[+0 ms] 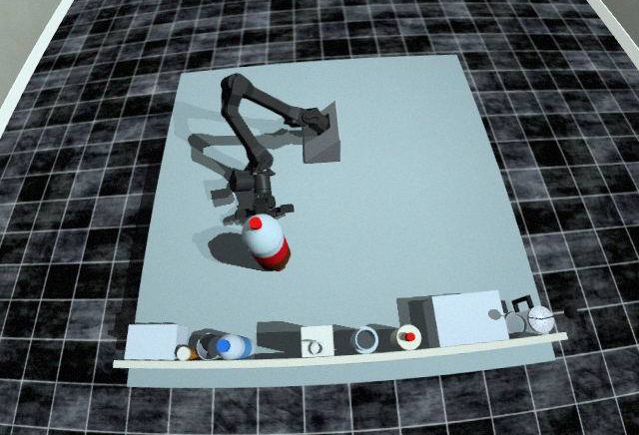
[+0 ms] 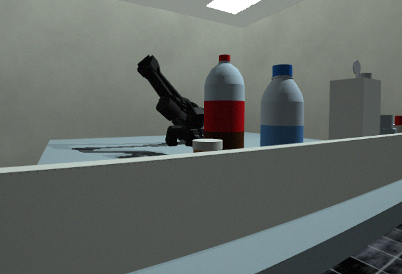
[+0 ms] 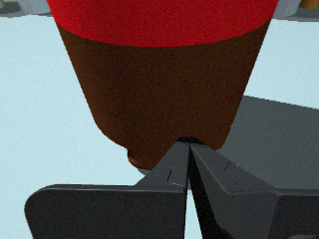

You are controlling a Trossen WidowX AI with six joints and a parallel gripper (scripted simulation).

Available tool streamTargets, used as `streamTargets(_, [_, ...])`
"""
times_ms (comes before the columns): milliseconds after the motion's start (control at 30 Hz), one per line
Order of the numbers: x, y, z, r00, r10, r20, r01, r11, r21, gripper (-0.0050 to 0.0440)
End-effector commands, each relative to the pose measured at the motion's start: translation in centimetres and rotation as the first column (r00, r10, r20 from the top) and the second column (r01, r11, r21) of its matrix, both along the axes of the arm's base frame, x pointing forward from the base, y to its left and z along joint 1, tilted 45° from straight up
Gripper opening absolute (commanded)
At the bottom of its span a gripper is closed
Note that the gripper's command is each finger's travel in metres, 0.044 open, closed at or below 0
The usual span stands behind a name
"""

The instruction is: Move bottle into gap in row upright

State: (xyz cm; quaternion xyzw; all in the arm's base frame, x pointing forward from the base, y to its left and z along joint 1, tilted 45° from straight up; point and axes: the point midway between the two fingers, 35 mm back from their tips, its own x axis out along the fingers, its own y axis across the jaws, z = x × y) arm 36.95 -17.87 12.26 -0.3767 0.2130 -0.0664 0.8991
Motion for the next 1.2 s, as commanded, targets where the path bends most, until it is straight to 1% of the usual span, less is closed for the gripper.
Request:
streamTargets(0, [0.5, 0.1, 0.6, 1.0, 0.004, 0.012, -0.004, 1.0, -0.002, -0.005])
streamTargets(200, [0.6, 0.1, 0.6, 1.0, 0.004, 0.013, -0.004, 1.0, -0.003, -0.005])
streamTargets(433, [1.6, 0.0, 0.6, 1.0, 0.002, 0.012, -0.002, 1.0, -0.002, -0.005])
streamTargets(500, [1.5, 0.1, 0.3, 1.0, 0.002, 0.007, -0.002, 1.0, 0.001, -0.005])
streamTargets(700, [1.8, 0.1, 0.6, 1.0, 0.004, 0.015, -0.004, 1.0, -0.003, -0.005])
streamTargets(767, [1.6, 0.2, 0.3, 1.0, 0.003, 0.009, -0.003, 1.0, 0.0, -0.005])
streamTargets(833, [1.8, 0.2, 0.5, 1.0, 0.004, 0.015, -0.004, 1.0, -0.003, -0.005])
streamTargets(1167, [1.9, 0.3, 0.3, 1.0, 0.004, 0.014, -0.004, 1.0, -0.002, -0.005])
